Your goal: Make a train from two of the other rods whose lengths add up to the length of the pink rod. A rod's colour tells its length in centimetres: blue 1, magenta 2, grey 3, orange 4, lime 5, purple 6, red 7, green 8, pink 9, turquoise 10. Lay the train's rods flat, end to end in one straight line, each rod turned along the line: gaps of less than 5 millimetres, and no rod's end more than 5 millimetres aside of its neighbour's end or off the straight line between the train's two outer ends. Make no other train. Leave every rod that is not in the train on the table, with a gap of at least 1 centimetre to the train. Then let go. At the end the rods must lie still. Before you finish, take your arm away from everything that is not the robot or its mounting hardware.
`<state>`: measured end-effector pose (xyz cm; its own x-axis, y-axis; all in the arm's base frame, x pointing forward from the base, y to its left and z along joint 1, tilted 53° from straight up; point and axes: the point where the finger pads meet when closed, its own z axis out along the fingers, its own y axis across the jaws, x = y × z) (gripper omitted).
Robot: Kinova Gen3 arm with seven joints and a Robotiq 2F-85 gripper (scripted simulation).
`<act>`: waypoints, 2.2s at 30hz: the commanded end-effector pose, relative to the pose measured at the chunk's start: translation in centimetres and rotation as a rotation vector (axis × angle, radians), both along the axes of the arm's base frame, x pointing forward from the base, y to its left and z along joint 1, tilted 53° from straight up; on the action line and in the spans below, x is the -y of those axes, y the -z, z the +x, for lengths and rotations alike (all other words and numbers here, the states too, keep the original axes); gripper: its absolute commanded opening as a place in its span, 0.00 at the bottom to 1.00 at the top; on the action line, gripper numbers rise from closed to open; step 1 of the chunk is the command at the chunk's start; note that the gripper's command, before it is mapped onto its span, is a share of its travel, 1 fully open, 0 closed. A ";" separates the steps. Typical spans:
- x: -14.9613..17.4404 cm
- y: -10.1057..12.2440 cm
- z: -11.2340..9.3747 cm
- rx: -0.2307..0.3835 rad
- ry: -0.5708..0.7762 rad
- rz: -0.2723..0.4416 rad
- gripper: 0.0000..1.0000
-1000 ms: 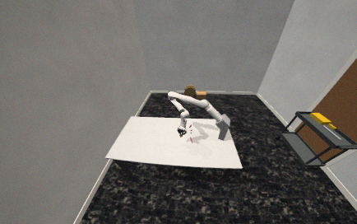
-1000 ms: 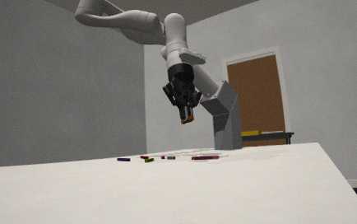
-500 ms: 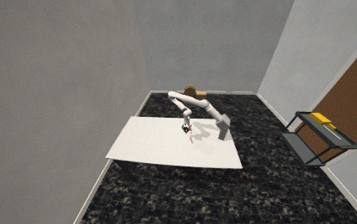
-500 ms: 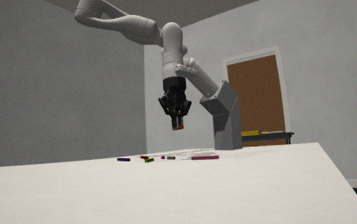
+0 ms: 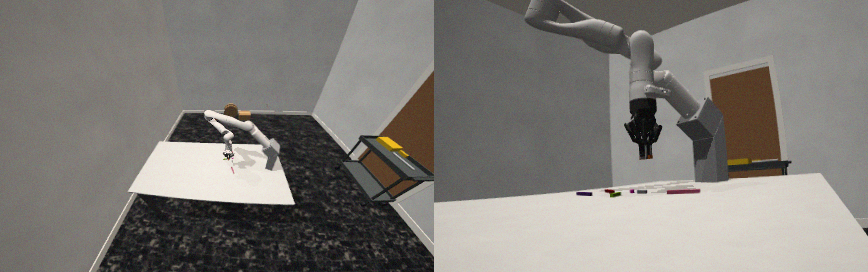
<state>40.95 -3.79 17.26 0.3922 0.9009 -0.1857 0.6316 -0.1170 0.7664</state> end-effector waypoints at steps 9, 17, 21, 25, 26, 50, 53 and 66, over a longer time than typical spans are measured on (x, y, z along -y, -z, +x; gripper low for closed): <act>0.1 -0.1 -0.2 0.010 -0.010 -0.005 0.05; 0.1 -0.1 -0.2 0.010 -0.010 -0.005 0.05; 0.1 -0.1 -0.2 0.010 -0.010 -0.005 0.05; 0.2 -0.1 -0.2 0.010 -0.010 -0.005 0.05; 0.2 0.0 -0.1 0.010 -0.009 -0.006 0.05; 3.1 4.1 4.6 0.009 -0.009 -0.006 0.05; 3.5 4.6 5.2 0.009 -0.009 -0.006 0.05; 3.8 5.1 5.8 0.009 -0.009 -0.006 0.05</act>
<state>46.74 -7.65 12.18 0.3864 0.9031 -0.1872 0.6251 -0.1072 0.7731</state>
